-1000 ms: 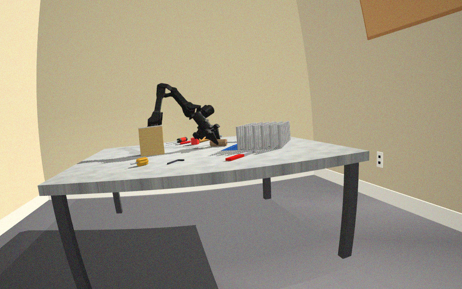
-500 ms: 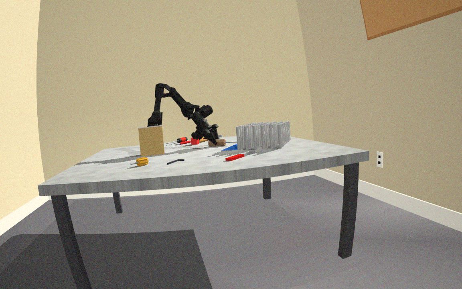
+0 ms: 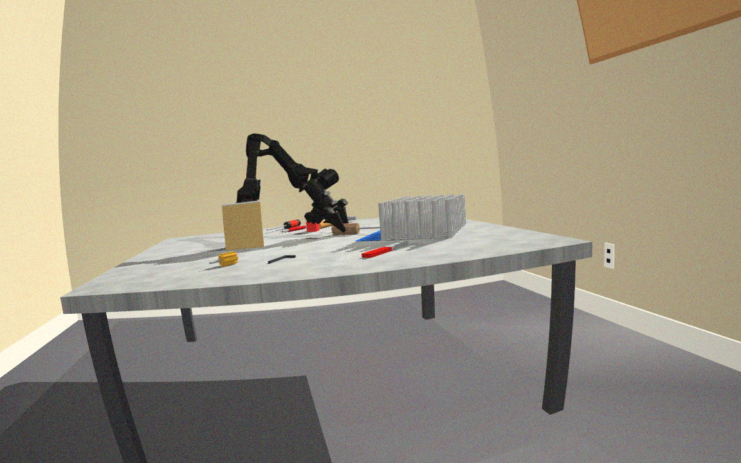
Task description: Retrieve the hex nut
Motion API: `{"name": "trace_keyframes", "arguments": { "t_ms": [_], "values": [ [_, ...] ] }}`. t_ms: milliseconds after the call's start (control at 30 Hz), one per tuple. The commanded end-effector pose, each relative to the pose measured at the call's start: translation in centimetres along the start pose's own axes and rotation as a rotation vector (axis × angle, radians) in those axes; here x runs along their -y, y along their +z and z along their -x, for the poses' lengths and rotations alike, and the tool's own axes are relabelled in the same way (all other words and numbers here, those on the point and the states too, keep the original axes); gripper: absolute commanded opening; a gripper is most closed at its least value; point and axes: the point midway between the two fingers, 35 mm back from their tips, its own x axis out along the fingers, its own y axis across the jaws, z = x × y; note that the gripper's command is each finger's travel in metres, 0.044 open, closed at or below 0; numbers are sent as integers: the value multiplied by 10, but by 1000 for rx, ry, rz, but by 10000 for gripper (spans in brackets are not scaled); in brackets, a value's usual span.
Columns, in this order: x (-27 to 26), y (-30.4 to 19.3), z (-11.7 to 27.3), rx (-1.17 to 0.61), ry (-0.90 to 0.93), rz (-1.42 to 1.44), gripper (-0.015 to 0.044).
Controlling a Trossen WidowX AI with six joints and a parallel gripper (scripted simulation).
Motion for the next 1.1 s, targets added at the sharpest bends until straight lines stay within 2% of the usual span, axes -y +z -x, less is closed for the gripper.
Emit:
{"name": "trace_keyframes", "arguments": {
  "t_ms": [0, 1067],
  "values": [
    [1, 3, 3, 0, -2, -4, 0],
    [1, 18, 13, 1, -2, -5, 0]
  ]
}}
